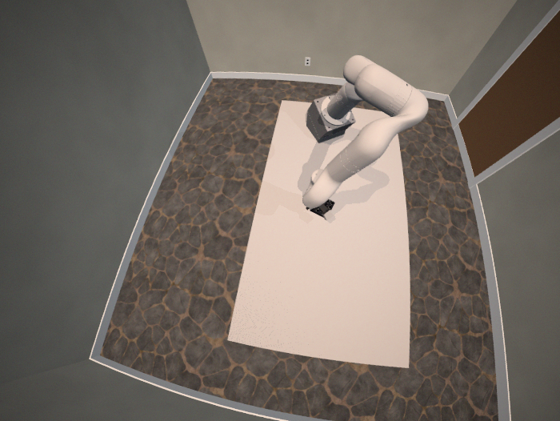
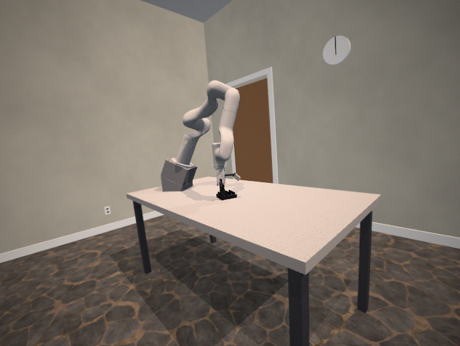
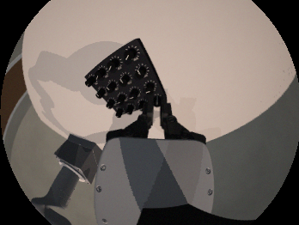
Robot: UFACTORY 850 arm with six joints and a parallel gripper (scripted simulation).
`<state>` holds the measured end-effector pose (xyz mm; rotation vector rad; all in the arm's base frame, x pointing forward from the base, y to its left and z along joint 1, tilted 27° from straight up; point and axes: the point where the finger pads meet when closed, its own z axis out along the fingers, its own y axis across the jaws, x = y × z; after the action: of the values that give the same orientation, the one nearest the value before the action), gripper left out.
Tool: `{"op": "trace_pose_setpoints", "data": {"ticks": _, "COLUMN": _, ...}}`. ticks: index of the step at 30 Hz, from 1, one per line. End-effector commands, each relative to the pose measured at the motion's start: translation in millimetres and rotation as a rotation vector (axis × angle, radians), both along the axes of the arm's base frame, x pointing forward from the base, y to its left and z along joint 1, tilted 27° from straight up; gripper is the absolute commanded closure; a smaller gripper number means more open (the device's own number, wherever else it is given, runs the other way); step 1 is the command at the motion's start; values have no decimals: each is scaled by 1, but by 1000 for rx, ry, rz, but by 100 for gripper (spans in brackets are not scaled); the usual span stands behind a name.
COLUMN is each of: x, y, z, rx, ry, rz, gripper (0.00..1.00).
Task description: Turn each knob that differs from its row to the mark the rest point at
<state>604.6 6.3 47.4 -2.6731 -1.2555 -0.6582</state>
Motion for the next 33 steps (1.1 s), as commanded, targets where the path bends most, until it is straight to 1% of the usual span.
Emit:
{"op": "trace_pose_setpoints", "data": {"ticks": 1, "x": 1, "y": 0, "z": 1, "rx": -17, "ry": -28, "rz": 36, "gripper": 92}}
{"op": "trace_pose_setpoints", "data": {"ticks": 16, "x": 1, "y": 0, "z": 1, "rx": -114, "ry": -108, "rz": 290, "gripper": 92}}
{"op": "trace_pose_setpoints", "data": {"ticks": 33, "x": 1, "y": 0, "z": 1, "rx": -158, "ry": -144, "rz": 407, "gripper": 92}}
